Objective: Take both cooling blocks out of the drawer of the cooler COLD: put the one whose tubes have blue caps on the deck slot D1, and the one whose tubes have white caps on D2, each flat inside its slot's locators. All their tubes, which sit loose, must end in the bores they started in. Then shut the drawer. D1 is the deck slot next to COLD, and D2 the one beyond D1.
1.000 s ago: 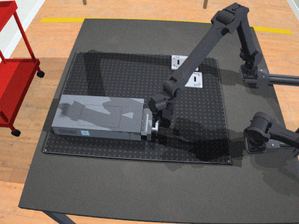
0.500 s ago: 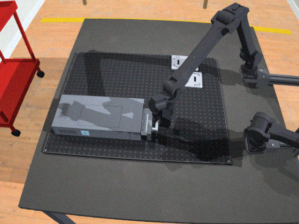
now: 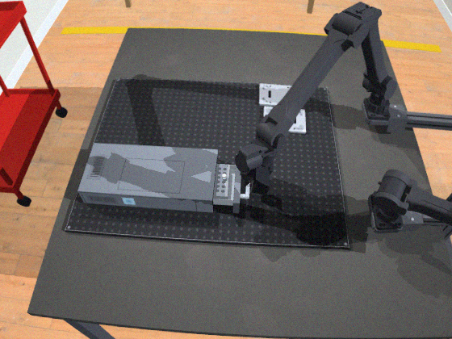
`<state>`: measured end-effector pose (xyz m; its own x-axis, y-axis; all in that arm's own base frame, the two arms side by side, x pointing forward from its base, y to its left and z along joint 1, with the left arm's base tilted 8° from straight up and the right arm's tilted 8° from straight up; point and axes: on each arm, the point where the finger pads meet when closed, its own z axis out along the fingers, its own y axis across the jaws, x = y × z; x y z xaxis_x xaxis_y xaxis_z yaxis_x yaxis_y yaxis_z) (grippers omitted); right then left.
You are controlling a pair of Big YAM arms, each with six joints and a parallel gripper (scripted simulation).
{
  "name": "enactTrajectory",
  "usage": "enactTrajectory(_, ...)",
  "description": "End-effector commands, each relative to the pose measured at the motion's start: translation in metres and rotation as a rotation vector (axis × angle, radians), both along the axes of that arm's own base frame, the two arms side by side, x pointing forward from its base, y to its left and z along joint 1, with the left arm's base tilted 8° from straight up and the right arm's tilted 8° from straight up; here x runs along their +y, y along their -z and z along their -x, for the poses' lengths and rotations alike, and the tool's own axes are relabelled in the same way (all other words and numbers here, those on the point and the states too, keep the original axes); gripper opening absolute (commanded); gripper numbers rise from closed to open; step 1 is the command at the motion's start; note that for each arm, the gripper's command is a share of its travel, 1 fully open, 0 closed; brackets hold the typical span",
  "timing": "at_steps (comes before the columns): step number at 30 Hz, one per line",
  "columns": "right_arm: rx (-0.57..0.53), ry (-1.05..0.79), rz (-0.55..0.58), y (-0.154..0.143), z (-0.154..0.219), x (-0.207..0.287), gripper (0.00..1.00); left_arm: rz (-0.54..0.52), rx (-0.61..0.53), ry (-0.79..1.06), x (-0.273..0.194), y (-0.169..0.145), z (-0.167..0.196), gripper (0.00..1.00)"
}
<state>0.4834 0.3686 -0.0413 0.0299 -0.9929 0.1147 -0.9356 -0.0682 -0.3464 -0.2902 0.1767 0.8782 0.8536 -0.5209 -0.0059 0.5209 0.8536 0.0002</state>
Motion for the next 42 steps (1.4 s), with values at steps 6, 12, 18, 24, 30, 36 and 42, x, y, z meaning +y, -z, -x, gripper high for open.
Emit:
enactTrajectory(6,0.006,0.002,-0.003,0.006,0.025,0.010,0.00,-0.019,0.029,-0.008,-0.014,-0.008,-0.018,0.00)
enactTrajectory(12,-0.017,0.002,-0.027,-0.009,0.029,0.013,0.00,-0.019,0.029,-0.008,-0.014,-0.008,-0.018,0.00)
enactTrajectory(18,-0.013,0.003,-0.021,-0.012,0.036,0.011,0.00,-0.019,0.029,-0.008,-0.014,-0.008,-0.018,0.00)
enactTrajectory(24,-0.017,0.002,-0.027,-0.008,0.042,0.013,0.00,-0.019,0.029,-0.008,-0.014,-0.008,-0.018,0.00)
enactTrajectory(30,-0.014,0.003,-0.023,-0.007,0.051,0.011,0.00,-0.019,0.029,-0.008,-0.014,-0.008,-0.018,0.00)
enactTrajectory(36,0.003,0.003,-0.005,-0.003,0.057,0.010,0.00,-0.019,0.029,-0.008,-0.014,-0.008,-0.018,0.00)
enactTrajectory(42,-0.018,0.002,-0.031,-0.008,0.063,0.012,0.00,-0.019,0.029,-0.008,-0.014,-0.008,-0.018,0.00)
